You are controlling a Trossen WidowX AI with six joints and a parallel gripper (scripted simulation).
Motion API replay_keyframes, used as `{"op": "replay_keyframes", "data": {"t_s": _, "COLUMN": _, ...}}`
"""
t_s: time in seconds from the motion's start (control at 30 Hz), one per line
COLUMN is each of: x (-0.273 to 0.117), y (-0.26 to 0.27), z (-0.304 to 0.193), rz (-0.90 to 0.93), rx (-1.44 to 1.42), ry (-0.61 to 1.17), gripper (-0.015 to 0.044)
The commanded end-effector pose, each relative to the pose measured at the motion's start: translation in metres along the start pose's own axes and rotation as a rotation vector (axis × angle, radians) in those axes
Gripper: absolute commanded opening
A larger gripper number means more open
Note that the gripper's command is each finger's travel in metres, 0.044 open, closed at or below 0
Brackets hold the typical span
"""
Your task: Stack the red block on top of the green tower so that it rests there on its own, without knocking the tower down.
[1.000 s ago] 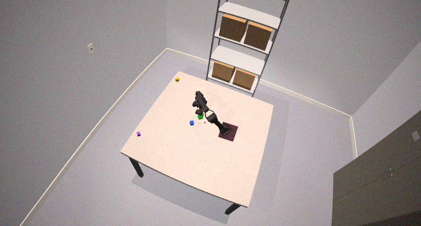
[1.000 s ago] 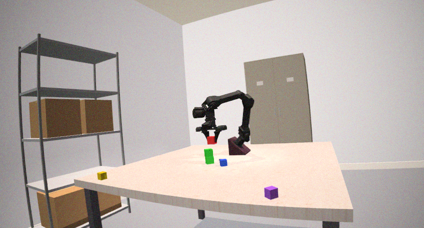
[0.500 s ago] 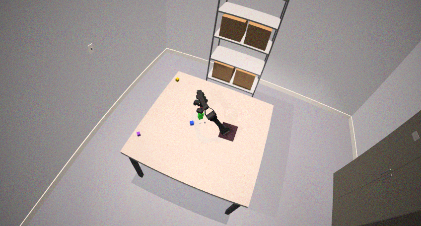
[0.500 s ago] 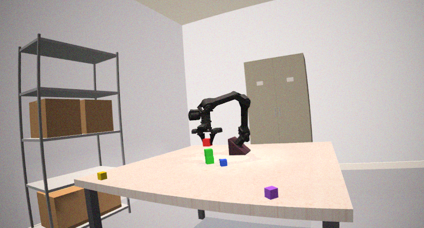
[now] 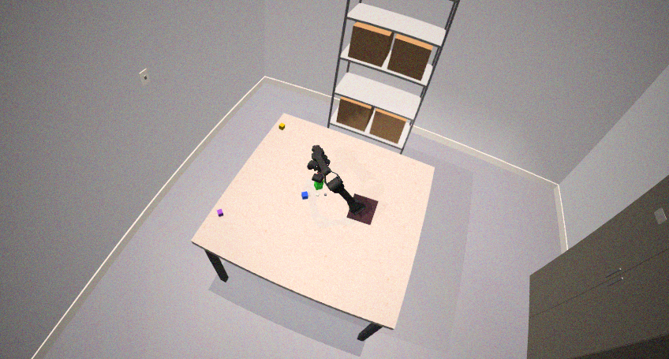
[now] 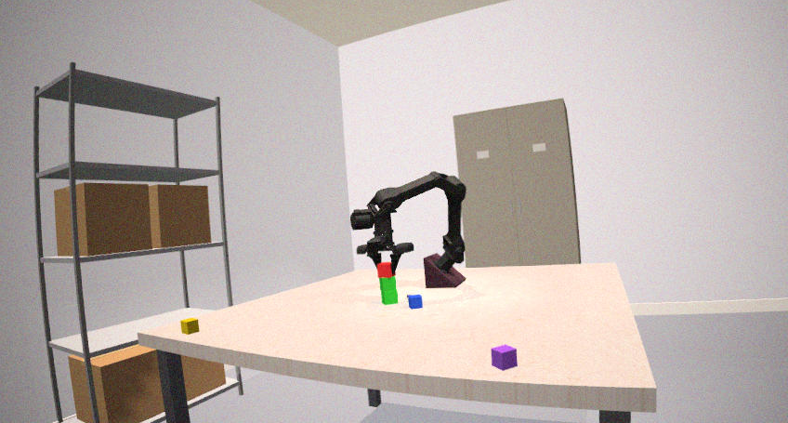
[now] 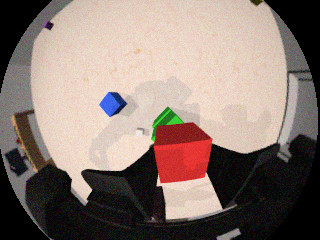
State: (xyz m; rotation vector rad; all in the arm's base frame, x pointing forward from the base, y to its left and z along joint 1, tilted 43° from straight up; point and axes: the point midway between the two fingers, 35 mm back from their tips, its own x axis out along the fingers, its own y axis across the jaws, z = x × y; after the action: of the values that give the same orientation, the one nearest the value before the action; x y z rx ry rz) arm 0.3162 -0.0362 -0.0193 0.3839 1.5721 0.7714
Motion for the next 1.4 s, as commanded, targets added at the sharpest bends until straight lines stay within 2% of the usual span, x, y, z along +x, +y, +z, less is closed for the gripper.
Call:
{"op": "replay_keyframes", "data": {"t_s": 0.0, "x": 0.0001, "y": 0.0004, "z": 0.0009, "rz": 0.003, "rx": 0.002, "ry": -0.006, "gripper": 0.0000}}
{"op": "replay_keyframes", "data": {"t_s": 0.23, "x": -0.0020, "y": 0.0004, "z": 0.0010, "rz": 0.003, "rx": 0.002, "ry": -0.006, "gripper": 0.0000}}
{"op": "replay_keyframes", "data": {"t_s": 0.8, "x": 0.0001, "y": 0.0000, "z": 0.0001, "rz": 0.000, "rx": 0.000, "ry": 0.000, "gripper": 0.0440}}
{"op": "replay_keyframes", "data": {"t_s": 1.37, "x": 0.0001, "y": 0.0000, "z": 0.0001, "rz": 0.000, "rx": 0.000, "ry": 0.000, "gripper": 0.0440}}
